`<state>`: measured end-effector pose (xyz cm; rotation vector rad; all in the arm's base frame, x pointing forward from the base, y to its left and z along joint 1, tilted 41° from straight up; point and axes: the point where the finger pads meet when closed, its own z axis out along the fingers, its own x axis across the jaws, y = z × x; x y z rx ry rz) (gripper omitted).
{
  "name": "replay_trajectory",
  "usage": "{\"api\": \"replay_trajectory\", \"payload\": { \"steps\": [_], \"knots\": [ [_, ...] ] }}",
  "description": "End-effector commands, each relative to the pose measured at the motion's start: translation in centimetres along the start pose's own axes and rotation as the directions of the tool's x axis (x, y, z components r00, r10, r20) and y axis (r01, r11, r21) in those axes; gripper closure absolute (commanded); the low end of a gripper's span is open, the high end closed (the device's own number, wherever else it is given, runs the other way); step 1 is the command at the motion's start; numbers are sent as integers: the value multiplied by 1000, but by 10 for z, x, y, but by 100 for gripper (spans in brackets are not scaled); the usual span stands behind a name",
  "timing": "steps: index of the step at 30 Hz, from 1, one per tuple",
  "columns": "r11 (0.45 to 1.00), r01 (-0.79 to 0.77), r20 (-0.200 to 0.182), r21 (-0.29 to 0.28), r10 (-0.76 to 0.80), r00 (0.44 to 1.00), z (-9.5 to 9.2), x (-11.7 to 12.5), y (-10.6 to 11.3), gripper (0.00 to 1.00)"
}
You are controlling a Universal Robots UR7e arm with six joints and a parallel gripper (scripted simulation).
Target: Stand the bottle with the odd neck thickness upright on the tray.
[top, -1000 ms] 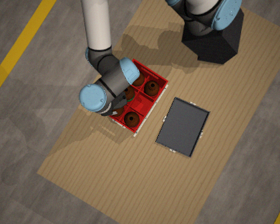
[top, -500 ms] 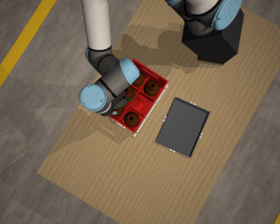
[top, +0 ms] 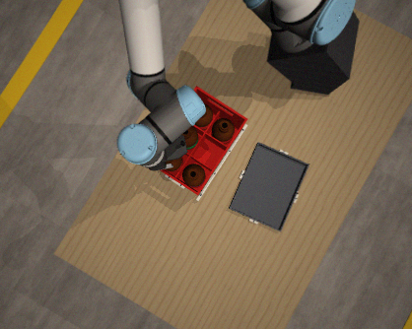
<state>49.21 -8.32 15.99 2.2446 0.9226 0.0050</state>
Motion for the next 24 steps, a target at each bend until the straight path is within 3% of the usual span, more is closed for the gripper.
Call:
{"api": "replay_trajectory", "payload": {
  "steps": [1, 24],
  "knots": [
    [1000, 0, -1, -1, 0, 1000, 3, 0, 0, 0],
    [1000, 0, -1, -1, 0, 1000, 25, 0, 0, 0]
  ]
}}
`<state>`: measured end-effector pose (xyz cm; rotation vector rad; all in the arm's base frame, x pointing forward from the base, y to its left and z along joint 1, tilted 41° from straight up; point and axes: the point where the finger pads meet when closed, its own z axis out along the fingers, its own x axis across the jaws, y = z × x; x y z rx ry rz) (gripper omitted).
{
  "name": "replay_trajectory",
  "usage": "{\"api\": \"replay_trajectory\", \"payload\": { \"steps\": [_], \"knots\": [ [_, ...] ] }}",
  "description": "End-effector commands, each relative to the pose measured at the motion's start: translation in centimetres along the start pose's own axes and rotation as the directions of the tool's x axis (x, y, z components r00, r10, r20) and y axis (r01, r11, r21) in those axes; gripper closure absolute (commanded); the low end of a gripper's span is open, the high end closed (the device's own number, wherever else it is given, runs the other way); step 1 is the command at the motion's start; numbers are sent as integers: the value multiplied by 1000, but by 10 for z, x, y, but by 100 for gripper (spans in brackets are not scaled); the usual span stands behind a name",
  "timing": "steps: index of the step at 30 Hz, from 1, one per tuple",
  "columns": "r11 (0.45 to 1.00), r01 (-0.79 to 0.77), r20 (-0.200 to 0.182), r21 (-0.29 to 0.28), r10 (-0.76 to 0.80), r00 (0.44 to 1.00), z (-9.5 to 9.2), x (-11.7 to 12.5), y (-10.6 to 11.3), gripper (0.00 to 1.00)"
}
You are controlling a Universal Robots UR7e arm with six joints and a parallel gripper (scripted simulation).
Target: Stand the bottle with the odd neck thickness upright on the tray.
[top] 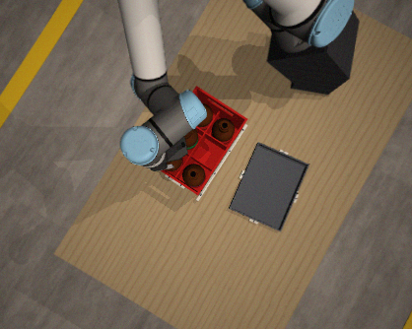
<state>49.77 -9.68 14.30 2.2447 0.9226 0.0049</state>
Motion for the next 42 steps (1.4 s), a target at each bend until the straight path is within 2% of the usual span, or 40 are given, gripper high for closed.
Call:
{"api": "replay_trajectory", "payload": {
  "steps": [1, 12, 42],
  "knots": [
    [1000, 0, -1, -1, 0, 1000, 3, 0, 0, 0],
    [1000, 0, -1, -1, 0, 1000, 9, 0, 0, 0],
    [1000, 0, -1, -1, 0, 1000, 10, 0, 0, 0]
  ]
}}
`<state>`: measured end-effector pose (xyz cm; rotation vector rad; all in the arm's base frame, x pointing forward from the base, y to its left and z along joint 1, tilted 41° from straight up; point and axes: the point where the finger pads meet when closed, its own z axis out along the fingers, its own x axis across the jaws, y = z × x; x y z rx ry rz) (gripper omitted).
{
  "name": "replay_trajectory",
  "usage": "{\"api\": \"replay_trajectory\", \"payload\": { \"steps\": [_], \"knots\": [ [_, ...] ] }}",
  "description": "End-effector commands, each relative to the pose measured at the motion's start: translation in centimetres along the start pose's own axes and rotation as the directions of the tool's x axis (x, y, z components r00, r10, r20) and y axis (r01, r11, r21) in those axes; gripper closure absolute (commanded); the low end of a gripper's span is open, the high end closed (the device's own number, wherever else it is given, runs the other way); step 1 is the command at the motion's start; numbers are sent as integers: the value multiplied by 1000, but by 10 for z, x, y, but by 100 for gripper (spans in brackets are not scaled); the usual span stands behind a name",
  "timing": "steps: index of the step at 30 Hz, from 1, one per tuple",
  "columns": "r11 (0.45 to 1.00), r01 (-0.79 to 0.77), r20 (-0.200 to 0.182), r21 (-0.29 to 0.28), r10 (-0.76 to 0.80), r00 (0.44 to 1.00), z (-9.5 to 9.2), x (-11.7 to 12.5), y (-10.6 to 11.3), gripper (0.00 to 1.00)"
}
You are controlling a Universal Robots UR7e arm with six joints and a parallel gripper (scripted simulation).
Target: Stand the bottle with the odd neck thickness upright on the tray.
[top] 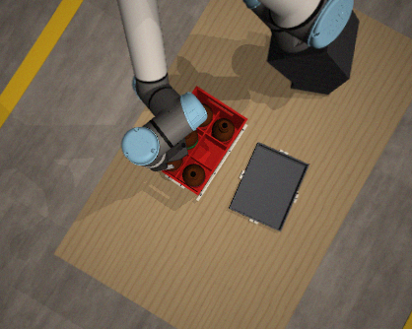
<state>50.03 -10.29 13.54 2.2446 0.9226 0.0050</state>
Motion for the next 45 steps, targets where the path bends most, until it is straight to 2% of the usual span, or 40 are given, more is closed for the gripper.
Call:
{"api": "replay_trajectory", "payload": {
  "steps": [1, 13, 14, 45],
  "knots": [
    [1000, 0, -1, -1, 0, 1000, 0, 0, 0, 0],
    [1000, 0, -1, -1, 0, 1000, 0, 0, 0, 0],
    [1000, 0, -1, -1, 0, 1000, 0, 0, 0, 100],
    [1000, 0, -1, -1, 0, 1000, 0, 0, 0, 100]
  ]
}}
